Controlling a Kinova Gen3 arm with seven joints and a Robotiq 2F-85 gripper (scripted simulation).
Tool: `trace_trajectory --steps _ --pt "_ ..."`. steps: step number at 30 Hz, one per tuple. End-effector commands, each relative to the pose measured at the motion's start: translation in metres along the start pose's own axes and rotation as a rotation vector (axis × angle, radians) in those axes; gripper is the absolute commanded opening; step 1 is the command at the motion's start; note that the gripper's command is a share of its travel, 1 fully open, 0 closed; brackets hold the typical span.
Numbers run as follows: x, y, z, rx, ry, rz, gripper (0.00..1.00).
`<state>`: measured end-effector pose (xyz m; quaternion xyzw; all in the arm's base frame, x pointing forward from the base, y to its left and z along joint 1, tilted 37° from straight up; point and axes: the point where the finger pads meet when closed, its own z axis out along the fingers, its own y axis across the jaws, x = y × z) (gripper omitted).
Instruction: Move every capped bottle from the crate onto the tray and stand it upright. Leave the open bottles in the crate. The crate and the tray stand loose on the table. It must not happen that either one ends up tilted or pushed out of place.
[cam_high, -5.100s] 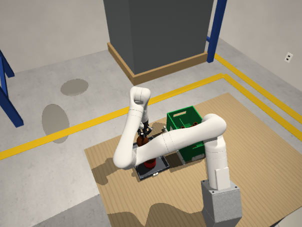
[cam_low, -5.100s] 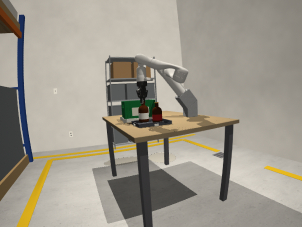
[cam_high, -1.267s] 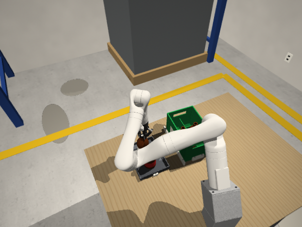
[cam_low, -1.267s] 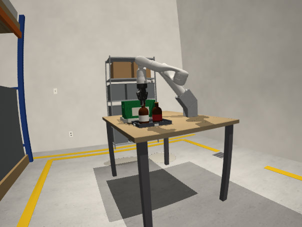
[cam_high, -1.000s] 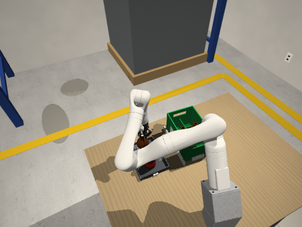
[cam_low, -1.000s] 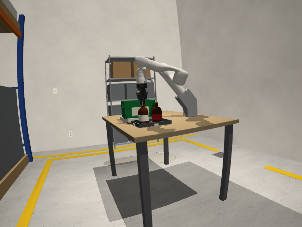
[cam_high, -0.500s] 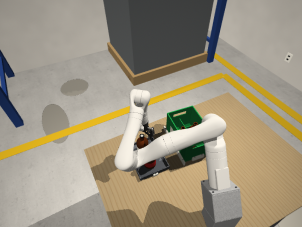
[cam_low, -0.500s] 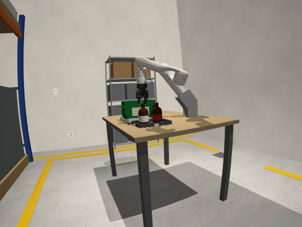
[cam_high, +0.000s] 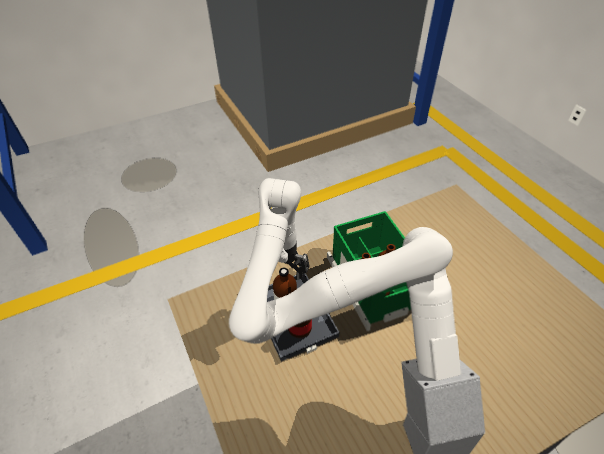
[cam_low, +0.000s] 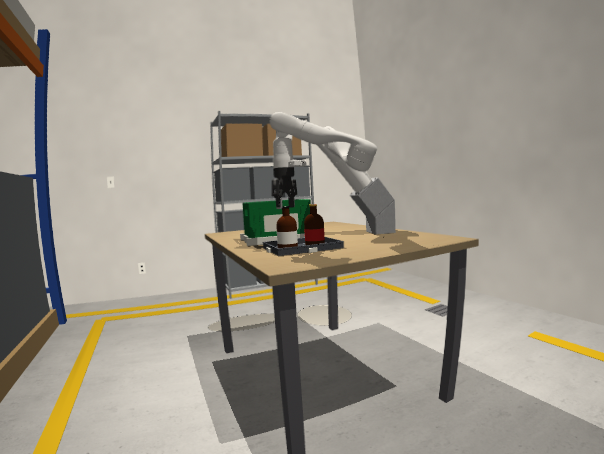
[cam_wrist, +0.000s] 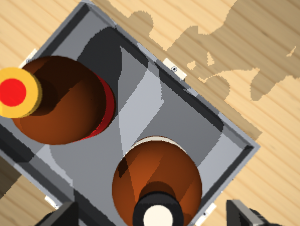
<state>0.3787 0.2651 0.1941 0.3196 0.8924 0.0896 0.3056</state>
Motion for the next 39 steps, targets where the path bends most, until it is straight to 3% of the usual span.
trace_trajectory --steps 1,37,39 --pt "0.0001 0.0004 -0.0006 -0.002 0.0 0.0 1.0" --pt "0.0001 0.0004 -0.0006 -0.002 0.0 0.0 1.0" --pt "0.0001 0.0004 -0.0073 -0.001 0.0 0.001 1.0"
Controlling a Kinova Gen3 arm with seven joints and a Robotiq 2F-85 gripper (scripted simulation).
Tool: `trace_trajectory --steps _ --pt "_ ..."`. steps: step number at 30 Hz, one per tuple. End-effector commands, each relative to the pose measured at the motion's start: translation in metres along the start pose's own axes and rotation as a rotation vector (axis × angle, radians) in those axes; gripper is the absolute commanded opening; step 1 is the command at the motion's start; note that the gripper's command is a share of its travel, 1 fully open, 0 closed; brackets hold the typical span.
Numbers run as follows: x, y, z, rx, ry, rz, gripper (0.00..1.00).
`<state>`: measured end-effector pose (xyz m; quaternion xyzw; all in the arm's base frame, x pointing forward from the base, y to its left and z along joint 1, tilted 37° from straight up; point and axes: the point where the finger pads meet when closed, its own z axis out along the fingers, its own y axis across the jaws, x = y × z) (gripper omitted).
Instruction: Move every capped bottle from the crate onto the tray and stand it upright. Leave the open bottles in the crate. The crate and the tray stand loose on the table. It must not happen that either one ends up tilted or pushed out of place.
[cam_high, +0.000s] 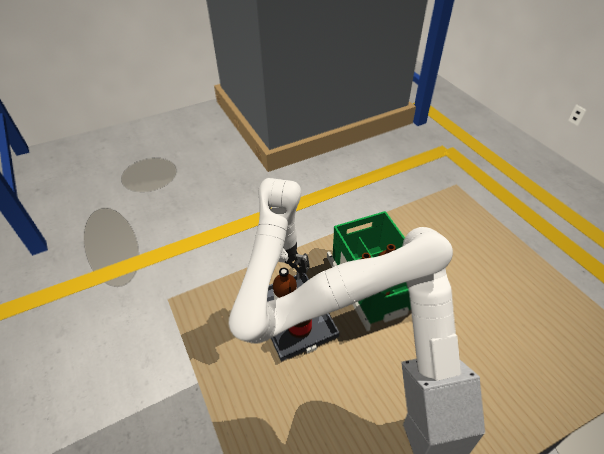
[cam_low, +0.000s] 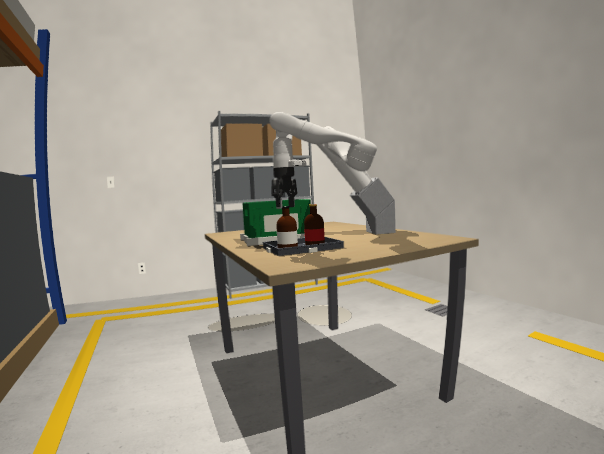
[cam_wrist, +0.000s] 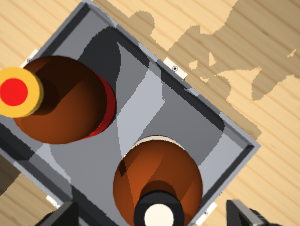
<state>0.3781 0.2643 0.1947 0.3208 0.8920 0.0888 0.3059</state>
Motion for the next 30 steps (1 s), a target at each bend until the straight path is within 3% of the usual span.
trace_trajectory --steps 1,13,16,30 --pt "0.001 0.001 -0.01 -0.003 0.001 0.0 1.0" --pt "0.001 0.001 -0.05 -0.003 -0.001 0.005 1.0" --pt "-0.001 -0.002 -0.044 0.004 -0.009 0.012 1.0" --pt "0.002 0.002 -0.06 -0.002 -0.001 0.005 1.0"
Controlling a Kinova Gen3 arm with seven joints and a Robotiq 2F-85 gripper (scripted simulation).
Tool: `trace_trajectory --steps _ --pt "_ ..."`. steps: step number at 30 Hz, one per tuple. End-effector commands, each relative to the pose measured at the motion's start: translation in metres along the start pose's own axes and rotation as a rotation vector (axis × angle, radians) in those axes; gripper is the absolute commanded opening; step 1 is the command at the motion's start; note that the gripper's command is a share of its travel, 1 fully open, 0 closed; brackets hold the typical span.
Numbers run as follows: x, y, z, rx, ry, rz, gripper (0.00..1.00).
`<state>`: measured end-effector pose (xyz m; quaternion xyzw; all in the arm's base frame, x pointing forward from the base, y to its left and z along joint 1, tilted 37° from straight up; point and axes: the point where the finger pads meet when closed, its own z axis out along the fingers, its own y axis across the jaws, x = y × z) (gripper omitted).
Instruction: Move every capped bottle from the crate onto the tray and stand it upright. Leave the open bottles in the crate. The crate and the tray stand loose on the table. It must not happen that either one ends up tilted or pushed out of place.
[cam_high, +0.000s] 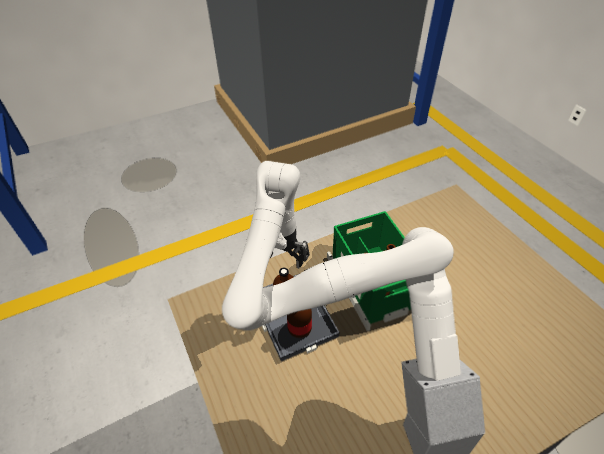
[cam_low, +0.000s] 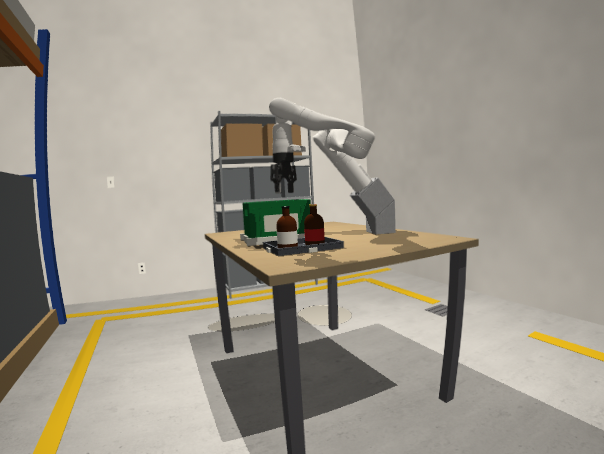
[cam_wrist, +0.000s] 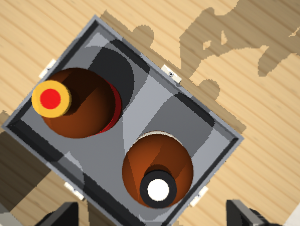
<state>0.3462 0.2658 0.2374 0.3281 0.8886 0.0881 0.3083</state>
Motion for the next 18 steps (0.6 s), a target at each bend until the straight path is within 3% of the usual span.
trace_trajectory --steps 1,18 --pt "0.0021 0.0025 -0.0065 -0.006 0.007 -0.009 1.0" --pt "0.0025 0.0025 -0.0086 -0.006 0.007 -0.009 1.0"
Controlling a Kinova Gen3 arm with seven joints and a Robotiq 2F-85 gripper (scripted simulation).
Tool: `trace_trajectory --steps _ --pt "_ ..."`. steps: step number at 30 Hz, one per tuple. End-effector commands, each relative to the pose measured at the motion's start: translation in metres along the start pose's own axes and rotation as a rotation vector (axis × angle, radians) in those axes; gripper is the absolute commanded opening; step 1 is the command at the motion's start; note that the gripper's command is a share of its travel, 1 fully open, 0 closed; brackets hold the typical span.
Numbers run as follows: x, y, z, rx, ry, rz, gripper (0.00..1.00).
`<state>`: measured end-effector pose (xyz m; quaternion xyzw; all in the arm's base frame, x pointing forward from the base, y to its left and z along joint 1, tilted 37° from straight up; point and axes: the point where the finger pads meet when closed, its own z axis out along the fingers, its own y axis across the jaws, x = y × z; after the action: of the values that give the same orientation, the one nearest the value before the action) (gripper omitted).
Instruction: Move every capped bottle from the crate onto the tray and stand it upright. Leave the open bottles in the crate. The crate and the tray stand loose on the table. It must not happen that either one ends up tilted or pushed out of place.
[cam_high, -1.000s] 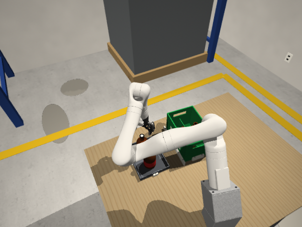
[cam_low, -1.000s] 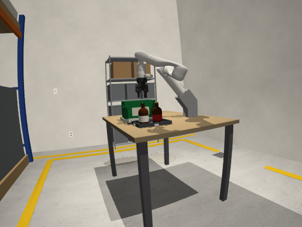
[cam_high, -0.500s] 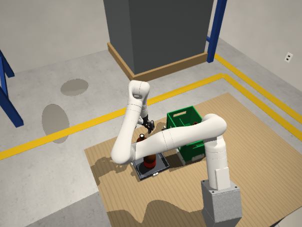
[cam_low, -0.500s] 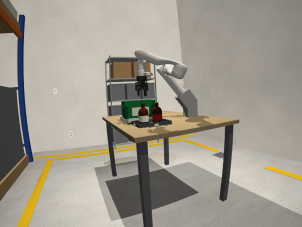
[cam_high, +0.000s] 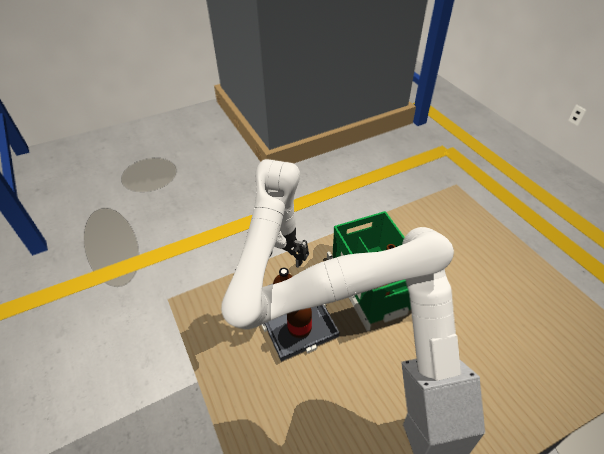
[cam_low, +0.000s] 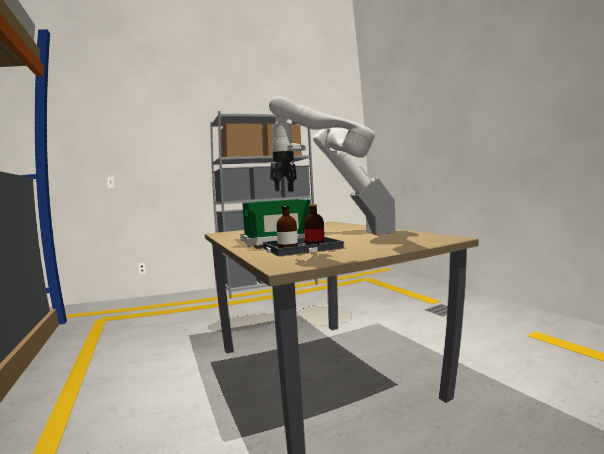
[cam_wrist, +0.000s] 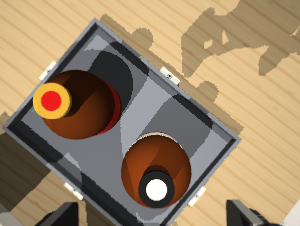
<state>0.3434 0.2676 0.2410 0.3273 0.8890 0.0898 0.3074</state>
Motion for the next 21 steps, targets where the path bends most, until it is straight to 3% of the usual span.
trace_trajectory --steps 1,16,21 --pt "0.001 0.001 -0.004 -0.003 0.004 -0.009 1.0" --pt "0.0 0.0 -0.051 -0.002 0.0 0.0 1.0" --pt "-0.001 -0.001 -0.051 0.004 -0.007 0.006 1.0"
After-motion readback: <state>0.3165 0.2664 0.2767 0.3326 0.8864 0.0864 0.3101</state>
